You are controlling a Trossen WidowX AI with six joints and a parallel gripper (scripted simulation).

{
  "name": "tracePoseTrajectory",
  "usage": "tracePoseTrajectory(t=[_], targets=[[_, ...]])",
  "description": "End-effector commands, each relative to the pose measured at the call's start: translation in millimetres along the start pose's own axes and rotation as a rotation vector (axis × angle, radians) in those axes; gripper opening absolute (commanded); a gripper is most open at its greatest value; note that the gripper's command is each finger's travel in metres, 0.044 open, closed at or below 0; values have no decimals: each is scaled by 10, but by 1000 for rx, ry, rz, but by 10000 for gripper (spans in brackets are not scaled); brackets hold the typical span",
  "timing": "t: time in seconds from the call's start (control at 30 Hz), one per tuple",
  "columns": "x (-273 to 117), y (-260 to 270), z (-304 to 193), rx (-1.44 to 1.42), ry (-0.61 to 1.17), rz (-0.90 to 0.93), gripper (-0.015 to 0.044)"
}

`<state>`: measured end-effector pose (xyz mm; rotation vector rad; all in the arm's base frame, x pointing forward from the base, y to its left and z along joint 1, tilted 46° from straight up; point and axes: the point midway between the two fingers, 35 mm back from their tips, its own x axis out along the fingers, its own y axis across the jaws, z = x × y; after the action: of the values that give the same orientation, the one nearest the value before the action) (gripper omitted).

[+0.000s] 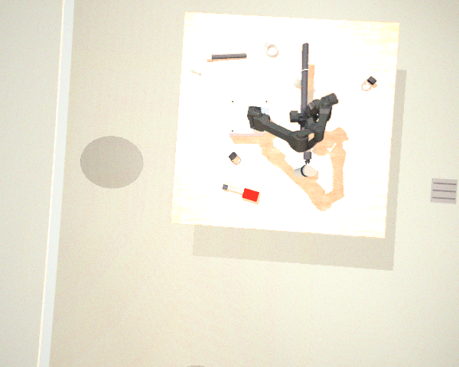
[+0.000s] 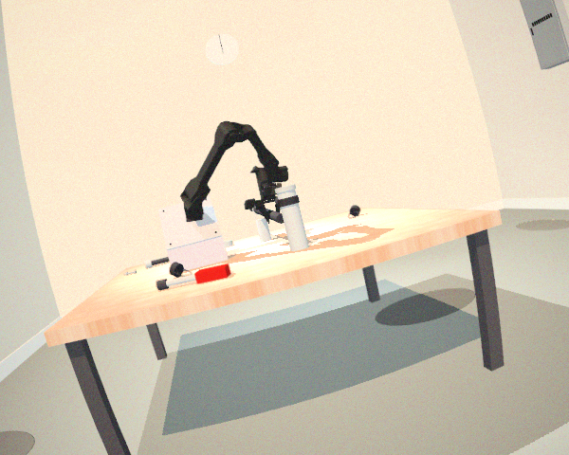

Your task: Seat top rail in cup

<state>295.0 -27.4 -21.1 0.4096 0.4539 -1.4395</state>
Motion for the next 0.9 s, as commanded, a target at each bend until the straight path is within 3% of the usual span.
tracePoseTrajectory(t=[0.0,0.23,0.87], targets=[[-157,17,106,3,-59,24,0],[-356,23,255,12,-139,54,0],[-306,4,221,10,-122,37,0]])
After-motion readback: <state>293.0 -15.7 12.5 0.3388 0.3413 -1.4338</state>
